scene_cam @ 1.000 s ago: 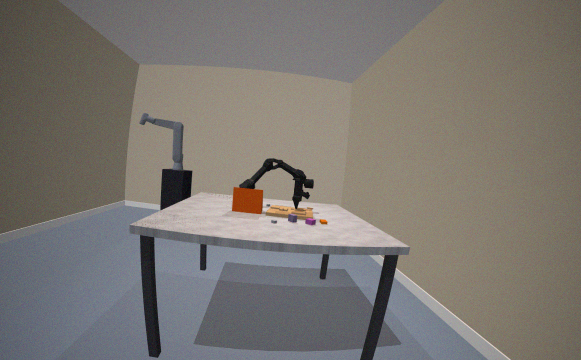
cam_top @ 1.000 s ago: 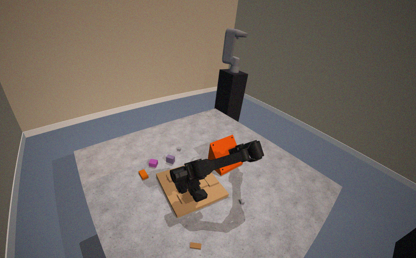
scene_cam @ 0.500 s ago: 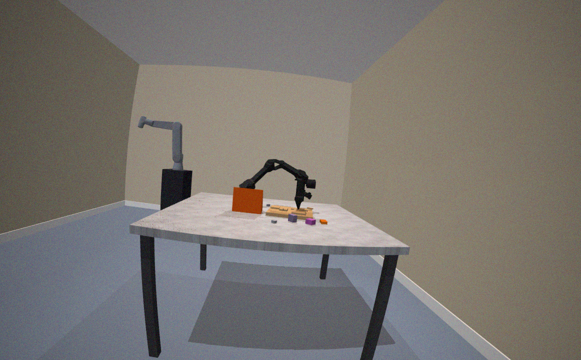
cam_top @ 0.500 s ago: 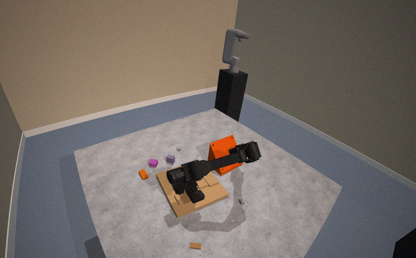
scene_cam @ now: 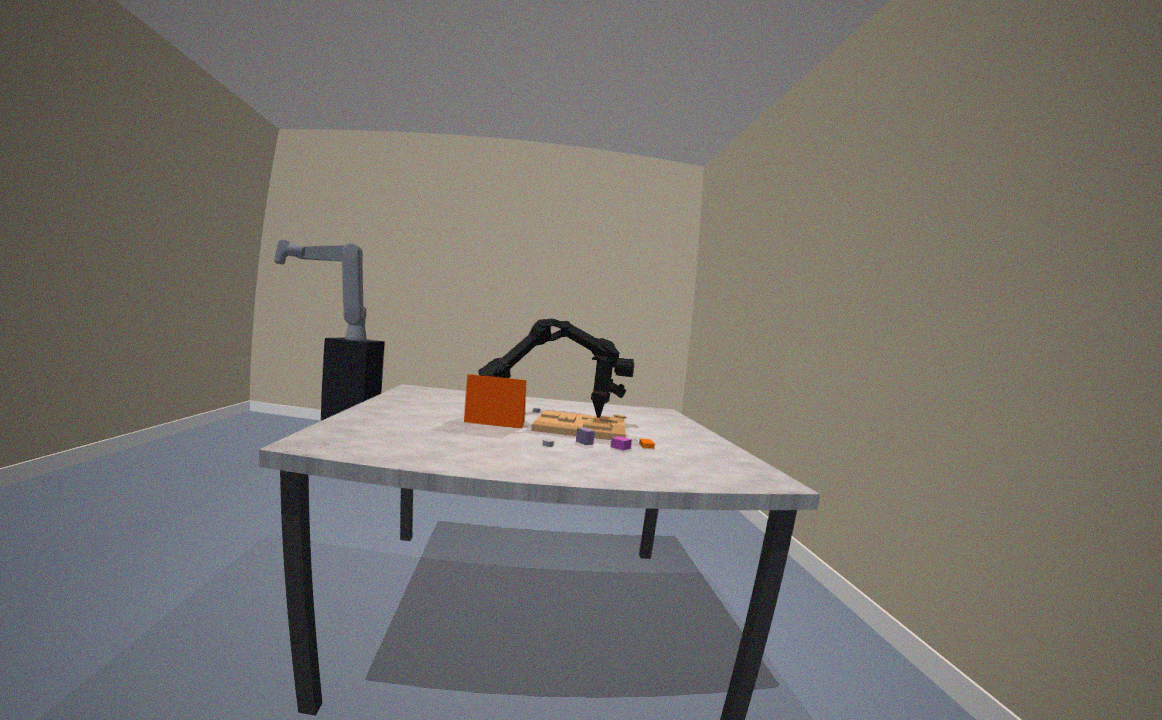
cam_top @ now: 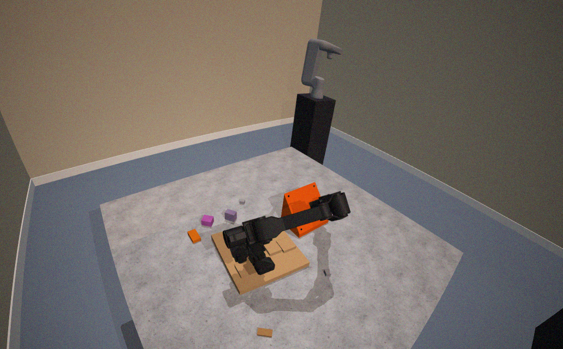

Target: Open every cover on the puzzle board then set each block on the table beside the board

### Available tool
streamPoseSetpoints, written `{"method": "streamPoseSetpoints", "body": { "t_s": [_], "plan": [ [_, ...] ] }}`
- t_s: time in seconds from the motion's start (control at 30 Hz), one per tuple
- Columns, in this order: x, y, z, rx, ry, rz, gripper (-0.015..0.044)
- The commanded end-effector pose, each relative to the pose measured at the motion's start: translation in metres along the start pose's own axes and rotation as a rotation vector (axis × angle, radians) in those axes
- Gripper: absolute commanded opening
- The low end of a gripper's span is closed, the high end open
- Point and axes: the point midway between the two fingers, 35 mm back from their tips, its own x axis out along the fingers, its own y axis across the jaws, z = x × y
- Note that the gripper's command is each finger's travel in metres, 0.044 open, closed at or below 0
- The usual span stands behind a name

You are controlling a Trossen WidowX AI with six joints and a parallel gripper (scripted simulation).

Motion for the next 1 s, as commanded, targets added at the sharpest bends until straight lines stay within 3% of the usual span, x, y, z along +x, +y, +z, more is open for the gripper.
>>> {"method": "streamPoseSetpoints", "body": {
  "t_s": [0.0, 0.97],
  "plan": [
    [-0.008, -0.001, 0.004, -0.005, -0.009, 0.001, 0.0000],
    [-0.039, -0.002, 0.004, -0.032, -0.008, 0.002, 0.0000]
  ]
}}
